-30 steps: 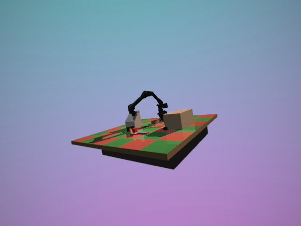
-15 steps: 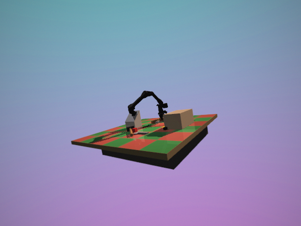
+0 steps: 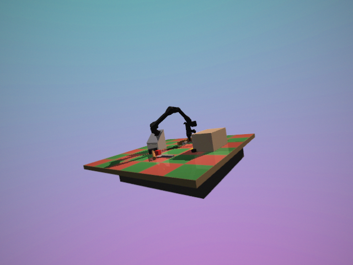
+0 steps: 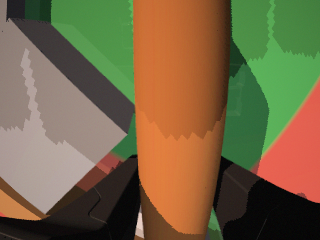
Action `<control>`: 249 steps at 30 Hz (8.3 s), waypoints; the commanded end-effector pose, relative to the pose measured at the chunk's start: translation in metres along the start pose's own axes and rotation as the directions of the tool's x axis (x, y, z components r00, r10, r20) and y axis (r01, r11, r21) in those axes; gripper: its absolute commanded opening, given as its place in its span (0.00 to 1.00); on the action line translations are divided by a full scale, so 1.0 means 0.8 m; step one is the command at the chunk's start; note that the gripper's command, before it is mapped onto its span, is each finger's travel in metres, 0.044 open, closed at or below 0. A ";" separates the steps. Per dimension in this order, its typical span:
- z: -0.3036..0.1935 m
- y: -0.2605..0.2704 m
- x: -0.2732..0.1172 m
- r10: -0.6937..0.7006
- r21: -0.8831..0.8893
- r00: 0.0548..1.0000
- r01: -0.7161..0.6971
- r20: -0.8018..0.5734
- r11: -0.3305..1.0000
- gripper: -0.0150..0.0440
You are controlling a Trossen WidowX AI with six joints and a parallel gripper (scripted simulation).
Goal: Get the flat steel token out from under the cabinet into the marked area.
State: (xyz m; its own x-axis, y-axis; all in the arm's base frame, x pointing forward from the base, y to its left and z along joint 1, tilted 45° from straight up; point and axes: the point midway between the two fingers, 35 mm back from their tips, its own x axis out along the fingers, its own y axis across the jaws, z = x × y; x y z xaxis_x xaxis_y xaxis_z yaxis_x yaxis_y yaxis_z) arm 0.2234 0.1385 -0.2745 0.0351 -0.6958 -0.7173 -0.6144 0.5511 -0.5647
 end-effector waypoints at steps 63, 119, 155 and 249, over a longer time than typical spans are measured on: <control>0.007 0.002 -0.006 0.004 0.511 1.000 -0.013 0.019 0.860 0.25; 0.007 0.002 -0.006 0.004 0.832 1.000 -0.018 0.019 0.555 0.25; 0.019 -0.025 -0.006 0.002 0.910 1.000 -0.018 0.018 0.414 0.25; 0.035 -0.071 0.024 -0.002 0.914 1.000 -0.015 0.017 0.407 0.25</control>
State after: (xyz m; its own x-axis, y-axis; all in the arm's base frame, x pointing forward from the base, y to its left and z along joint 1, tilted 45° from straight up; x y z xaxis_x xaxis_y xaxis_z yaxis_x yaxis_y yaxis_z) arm 0.2701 0.1096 -0.2711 0.0416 -0.6884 -0.7242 0.4638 0.6553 -0.5962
